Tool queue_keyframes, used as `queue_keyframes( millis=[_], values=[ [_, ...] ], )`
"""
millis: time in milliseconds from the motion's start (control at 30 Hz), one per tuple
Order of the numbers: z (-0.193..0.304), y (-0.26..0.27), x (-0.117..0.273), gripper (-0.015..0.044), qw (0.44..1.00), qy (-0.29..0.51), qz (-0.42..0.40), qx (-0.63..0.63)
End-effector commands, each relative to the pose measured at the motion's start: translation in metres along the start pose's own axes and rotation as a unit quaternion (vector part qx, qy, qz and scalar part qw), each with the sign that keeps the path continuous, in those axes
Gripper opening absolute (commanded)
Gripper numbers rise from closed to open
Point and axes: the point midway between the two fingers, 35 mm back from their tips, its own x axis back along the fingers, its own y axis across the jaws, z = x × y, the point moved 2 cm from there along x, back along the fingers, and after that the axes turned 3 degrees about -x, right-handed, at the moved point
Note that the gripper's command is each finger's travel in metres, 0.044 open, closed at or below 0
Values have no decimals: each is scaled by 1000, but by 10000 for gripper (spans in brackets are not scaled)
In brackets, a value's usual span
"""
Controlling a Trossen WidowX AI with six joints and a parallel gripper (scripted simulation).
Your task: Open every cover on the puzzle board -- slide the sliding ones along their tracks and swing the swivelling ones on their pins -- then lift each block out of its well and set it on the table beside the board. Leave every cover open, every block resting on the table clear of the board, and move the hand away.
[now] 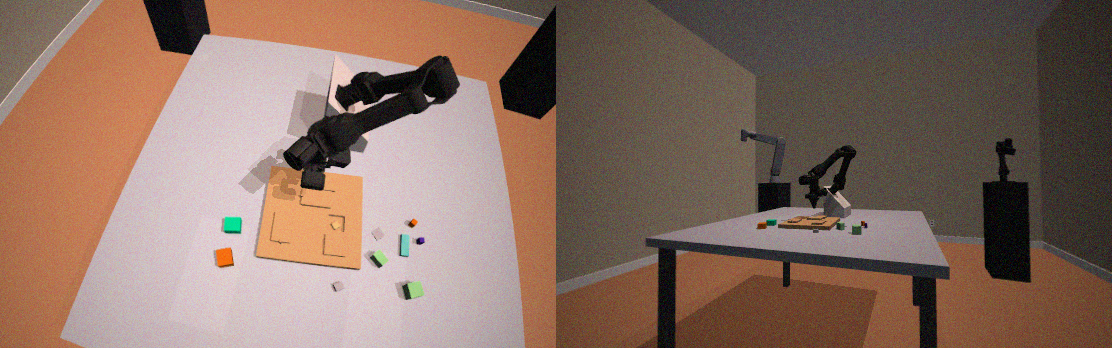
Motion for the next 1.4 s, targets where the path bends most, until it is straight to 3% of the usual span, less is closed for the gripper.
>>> queue_keyframes(
  millis=[0,1367],
  values=[
    [1,3,0,0,1000,3,0,14],
    [2,2,-13,0,1000,3,1,13]
  ],
)
